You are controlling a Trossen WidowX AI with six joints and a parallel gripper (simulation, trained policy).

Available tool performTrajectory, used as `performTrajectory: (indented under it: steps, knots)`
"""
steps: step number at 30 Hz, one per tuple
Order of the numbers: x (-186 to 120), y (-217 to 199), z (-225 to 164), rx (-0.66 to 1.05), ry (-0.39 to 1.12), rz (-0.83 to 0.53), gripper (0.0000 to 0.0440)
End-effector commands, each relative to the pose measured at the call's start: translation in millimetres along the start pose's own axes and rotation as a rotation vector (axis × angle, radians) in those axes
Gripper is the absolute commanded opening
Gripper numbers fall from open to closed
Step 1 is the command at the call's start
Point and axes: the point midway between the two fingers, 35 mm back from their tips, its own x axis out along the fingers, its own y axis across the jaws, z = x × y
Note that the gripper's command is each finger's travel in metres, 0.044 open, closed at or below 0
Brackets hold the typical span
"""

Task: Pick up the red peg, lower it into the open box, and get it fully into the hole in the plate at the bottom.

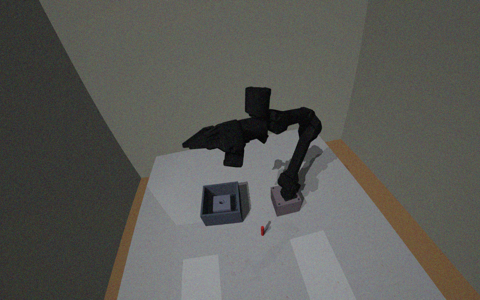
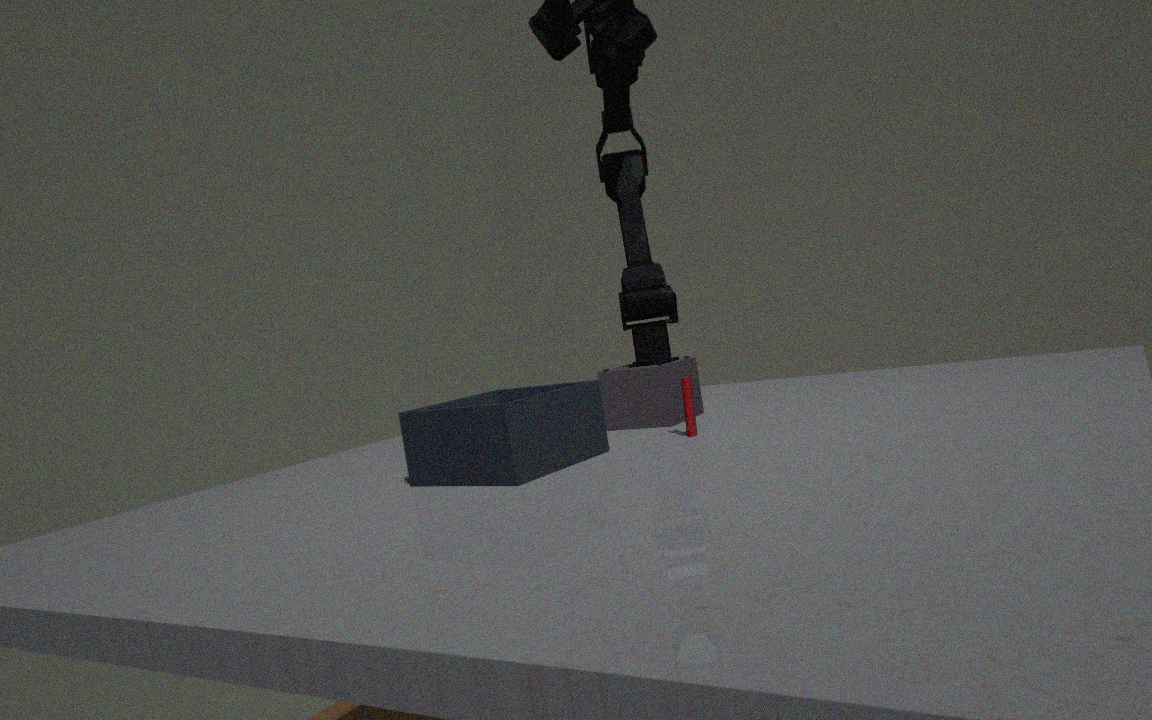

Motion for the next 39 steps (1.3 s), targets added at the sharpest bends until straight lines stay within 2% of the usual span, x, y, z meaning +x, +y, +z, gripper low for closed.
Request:
performTrajectory:
  steps: [1, 3, 21, 39]
  knots:
    - [-1, 3, 1, 0.03, -0.007, 0.014, 0.0415]
    - [-2, 10, 6, 0.091, -0.026, 0.042, 0.044]
    - [-14, 71, 58, 0.626, -0.134, 0.349, 0.044]
    - [-40, 120, 115, 1.133, -0.112, 0.716, 0.044]
